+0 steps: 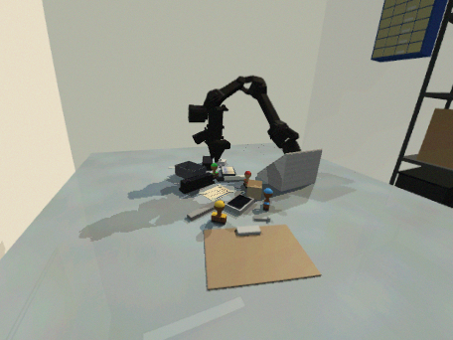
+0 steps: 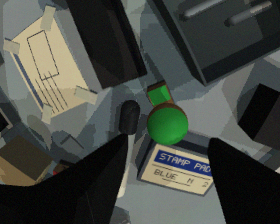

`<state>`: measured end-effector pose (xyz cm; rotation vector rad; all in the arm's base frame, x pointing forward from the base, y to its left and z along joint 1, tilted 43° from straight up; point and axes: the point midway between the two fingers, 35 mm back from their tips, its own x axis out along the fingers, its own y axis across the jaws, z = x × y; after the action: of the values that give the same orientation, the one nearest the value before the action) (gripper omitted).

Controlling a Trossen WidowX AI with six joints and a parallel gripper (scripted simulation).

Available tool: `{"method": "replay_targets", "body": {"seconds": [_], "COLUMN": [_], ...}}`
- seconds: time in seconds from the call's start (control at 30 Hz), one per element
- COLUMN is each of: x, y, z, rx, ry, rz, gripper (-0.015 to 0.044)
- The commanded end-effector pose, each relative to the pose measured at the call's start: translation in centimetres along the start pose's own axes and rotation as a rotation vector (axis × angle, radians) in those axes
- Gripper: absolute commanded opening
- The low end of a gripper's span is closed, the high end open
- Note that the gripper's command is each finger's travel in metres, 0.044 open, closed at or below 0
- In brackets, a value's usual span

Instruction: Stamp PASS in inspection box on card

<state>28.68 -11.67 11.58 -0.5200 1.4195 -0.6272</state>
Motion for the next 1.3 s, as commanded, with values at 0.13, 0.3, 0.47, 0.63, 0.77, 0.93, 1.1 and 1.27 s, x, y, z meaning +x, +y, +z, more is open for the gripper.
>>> {"method": "replay_targets", "body": {"seconds": [0.13, 0.3, 0.47, 0.63, 0.77, 0.93, 1.1, 1.27], "x": [1.3, 2.1, 2.9, 3.7, 4.4, 5.2, 5.8, 5.6], "y": [0.1, 0.1, 0.1, 0.0, 0.0, -0.1, -0.1, -0.3], "z": [0.0, 0.0, 0.0, 0.0, 0.0, -0.1, -0.2, -0.2], "rx": [-0.006, -0.006, -0.006, -0.006, -0.006, -0.006, -0.006, -0.001], "ry": [0.003, 0.003, 0.003, 0.003, 0.003, 0.003, 0.003, 0.002], "rz": [0.001, 0.001, 0.001, 0.0, -0.001, -0.003, -0.004, -0.008], "gripper": [0.023, 0.023, 0.023, 0.023, 0.023, 0.023, 0.023, 0.0151]}}
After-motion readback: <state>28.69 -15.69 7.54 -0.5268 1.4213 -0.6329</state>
